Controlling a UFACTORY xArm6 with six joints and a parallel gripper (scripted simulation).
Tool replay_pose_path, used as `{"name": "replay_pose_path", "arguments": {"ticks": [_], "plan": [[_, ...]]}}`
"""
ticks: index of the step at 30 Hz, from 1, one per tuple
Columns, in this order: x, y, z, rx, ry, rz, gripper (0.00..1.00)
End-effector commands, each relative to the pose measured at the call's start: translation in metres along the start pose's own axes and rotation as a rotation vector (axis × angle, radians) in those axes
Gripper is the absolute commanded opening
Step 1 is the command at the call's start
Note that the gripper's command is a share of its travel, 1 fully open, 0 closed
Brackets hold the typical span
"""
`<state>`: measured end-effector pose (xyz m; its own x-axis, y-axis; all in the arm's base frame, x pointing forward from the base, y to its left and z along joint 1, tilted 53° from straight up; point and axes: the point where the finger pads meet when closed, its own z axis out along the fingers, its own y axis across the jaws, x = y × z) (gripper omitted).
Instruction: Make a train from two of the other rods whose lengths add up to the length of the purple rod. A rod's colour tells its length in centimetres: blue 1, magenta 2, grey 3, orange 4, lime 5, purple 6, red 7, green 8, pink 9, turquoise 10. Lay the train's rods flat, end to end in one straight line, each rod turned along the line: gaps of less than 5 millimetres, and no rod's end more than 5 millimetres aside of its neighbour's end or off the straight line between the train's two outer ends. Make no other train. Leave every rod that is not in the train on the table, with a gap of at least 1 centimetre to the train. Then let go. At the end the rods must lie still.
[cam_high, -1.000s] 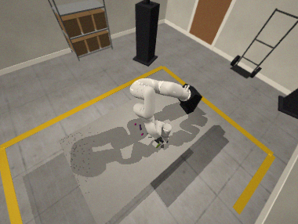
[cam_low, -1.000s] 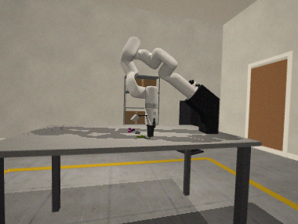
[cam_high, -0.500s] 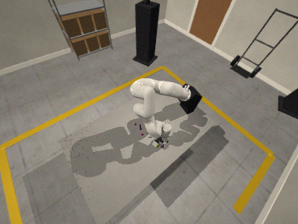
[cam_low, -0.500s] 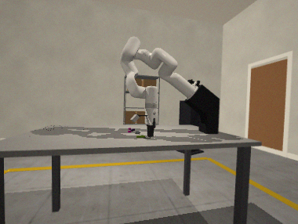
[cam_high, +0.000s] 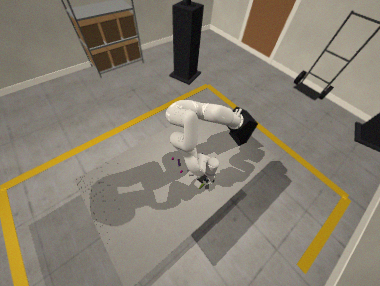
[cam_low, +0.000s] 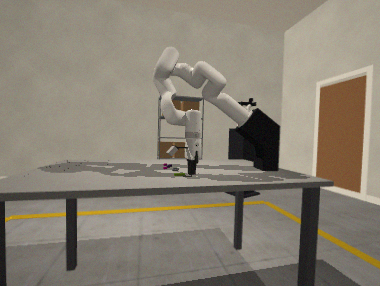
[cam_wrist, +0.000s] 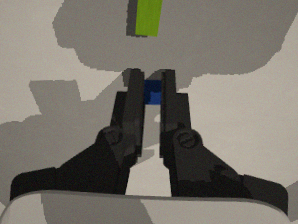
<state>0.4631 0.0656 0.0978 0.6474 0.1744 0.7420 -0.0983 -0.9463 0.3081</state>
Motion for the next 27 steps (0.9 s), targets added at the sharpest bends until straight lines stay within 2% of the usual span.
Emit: {"name": "replay_pose_path", "arguments": {"ticks": [1, 2, 4, 5, 10, 11, 13, 14, 27], "plan": [[0.0004, -0.0003, -0.0004, 0.001, 0.001, 0.0, 0.04], [0.0004, -0.0003, -0.0004, 0.001, 0.001, 0.0, 0.08], [0.0004, -0.0003, -0.0004, 0.001, 0.001, 0.0, 0.08], [0.0004, -0.0003, -0.0004, 0.001, 0.001, 0.0, 0.12], [0.0004, -0.0003, -0.0004, 0.001, 0.001, 0.0, 0.16], [0.0004, -0.0003, -0.0004, 0.001, 0.001, 0.0, 0.2], [0.0004, -0.0003, -0.0004, 0.001, 0.001, 0.0, 0.2], [0.0004, -0.0003, -0.0004, 0.001, 0.001, 0.0, 0.24], [0.0004, -0.0003, -0.0013, 0.001, 0.001, 0.0, 0.24]]}}
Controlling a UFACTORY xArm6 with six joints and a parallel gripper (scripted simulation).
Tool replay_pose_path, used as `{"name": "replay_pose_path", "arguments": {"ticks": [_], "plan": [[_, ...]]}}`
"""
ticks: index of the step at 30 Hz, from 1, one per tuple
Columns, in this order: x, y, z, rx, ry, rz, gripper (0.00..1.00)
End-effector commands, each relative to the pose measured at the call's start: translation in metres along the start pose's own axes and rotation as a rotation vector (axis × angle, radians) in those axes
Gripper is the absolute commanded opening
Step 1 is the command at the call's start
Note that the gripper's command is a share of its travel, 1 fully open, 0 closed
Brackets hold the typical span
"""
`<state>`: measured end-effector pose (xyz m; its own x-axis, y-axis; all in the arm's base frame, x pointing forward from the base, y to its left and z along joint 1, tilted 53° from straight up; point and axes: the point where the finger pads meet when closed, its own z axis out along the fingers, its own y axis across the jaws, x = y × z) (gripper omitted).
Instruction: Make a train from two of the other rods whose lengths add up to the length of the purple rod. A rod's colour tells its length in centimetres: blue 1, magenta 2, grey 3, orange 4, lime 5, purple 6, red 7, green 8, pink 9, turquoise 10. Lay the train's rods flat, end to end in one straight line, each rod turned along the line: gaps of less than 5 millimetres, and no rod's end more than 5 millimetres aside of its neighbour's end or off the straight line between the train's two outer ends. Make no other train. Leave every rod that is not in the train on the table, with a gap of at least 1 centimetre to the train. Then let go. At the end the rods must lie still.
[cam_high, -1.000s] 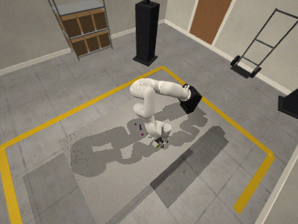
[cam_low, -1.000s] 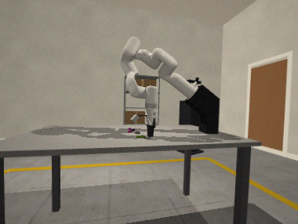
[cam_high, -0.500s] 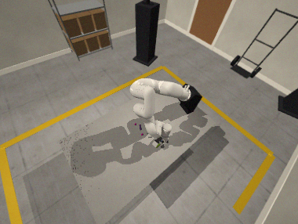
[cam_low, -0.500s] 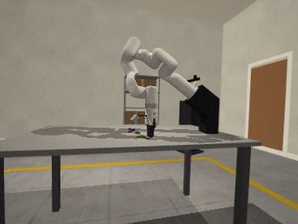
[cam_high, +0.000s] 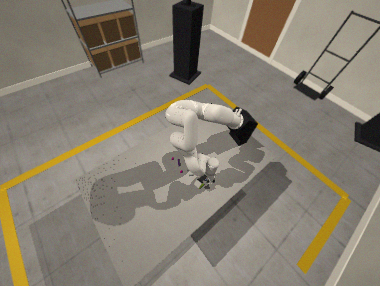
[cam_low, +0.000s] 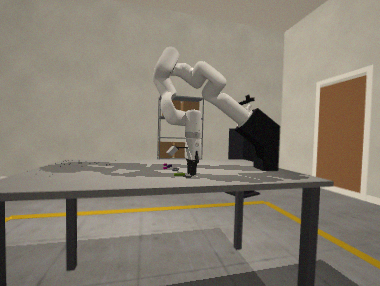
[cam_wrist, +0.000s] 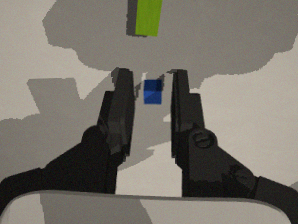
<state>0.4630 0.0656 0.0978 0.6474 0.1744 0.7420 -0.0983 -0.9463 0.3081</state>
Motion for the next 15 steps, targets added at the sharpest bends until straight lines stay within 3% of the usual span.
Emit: {"name": "replay_pose_path", "arguments": {"ticks": [1, 7, 15], "plan": [[0.0, 0.0, -0.002, 0.001, 0.001, 0.0, 0.24], [0.0, 0.0, -0.013, 0.001, 0.001, 0.0, 0.24], [0.0, 0.0, -0.055, 0.001, 0.001, 0.0, 0.24]]}}
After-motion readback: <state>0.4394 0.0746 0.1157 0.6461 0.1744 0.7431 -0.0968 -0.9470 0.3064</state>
